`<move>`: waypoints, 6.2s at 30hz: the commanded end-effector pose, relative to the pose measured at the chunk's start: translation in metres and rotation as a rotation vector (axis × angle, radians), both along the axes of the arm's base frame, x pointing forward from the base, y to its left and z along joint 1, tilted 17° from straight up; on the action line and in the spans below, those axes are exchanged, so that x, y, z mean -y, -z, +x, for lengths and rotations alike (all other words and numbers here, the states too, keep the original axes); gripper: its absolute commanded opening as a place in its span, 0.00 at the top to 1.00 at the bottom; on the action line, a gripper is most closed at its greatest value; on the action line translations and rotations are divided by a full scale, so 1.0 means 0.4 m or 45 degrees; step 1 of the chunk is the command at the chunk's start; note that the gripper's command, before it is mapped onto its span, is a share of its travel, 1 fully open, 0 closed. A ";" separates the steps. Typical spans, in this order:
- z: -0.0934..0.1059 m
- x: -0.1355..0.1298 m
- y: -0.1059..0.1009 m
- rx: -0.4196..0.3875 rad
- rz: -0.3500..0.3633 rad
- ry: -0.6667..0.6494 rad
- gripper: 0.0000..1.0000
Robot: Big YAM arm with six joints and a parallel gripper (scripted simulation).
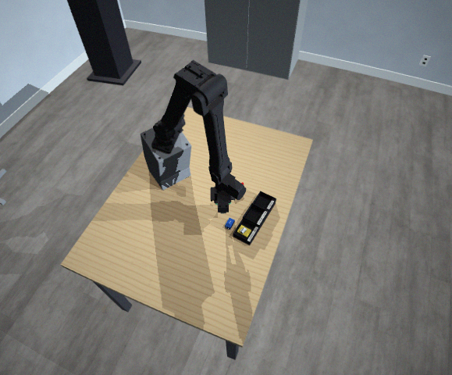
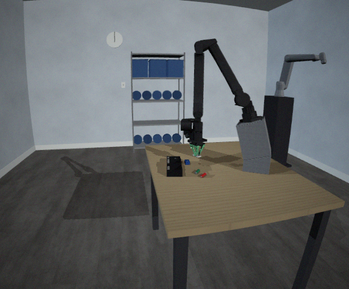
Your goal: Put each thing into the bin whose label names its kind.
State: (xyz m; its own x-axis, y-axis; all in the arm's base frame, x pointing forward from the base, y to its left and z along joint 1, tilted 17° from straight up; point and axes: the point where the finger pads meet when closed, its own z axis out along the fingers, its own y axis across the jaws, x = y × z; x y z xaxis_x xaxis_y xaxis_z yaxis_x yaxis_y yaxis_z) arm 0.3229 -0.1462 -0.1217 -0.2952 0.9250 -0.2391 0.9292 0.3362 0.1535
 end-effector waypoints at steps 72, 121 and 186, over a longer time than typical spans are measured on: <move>0.318 -0.191 -0.066 0.079 0.068 0.305 0.80; 0.394 -0.246 -0.059 0.148 0.164 0.712 0.80; 0.422 -0.212 0.018 0.159 0.165 0.706 0.69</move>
State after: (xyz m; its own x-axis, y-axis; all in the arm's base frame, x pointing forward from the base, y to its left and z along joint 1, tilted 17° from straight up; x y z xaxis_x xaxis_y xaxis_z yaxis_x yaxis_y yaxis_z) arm 0.4886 -0.0595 -0.1448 0.2635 0.9573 -0.1186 0.9379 -0.2254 0.2638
